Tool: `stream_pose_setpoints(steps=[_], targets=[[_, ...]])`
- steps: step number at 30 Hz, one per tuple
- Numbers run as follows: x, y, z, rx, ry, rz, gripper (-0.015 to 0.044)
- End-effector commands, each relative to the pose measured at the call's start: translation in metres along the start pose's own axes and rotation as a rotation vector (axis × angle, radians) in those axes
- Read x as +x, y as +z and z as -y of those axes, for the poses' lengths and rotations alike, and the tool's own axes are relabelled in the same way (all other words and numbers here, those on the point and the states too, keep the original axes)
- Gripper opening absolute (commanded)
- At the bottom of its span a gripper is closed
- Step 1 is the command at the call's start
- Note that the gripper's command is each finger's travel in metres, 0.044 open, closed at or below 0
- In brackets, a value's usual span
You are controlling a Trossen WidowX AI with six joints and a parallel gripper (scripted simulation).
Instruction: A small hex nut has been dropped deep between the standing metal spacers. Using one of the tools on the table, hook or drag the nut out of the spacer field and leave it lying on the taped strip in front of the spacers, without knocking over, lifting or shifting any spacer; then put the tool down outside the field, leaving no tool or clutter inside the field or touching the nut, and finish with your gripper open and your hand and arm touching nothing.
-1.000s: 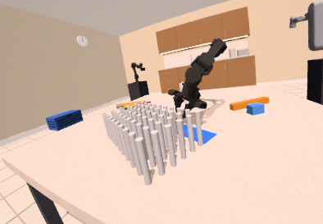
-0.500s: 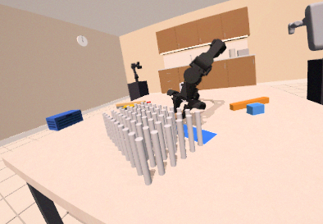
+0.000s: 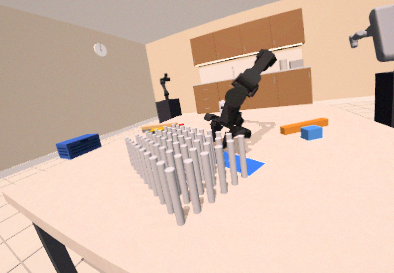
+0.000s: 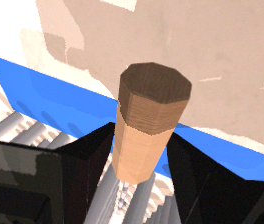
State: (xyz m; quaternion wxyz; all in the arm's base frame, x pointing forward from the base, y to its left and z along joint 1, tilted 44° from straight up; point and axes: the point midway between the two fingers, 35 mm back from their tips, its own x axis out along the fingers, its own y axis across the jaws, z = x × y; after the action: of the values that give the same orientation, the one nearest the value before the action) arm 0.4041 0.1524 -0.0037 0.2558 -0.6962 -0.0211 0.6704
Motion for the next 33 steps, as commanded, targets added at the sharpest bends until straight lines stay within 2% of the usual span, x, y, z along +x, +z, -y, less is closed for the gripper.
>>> stream_pose_setpoints(steps=[1, 33], targets=[[0.0, 0.0, 0.0, 0.005, -0.001, -0.004, 0.0], [-0.006, 0.017, 0.0, 0.005, -0.001, -0.004, 0.0]])
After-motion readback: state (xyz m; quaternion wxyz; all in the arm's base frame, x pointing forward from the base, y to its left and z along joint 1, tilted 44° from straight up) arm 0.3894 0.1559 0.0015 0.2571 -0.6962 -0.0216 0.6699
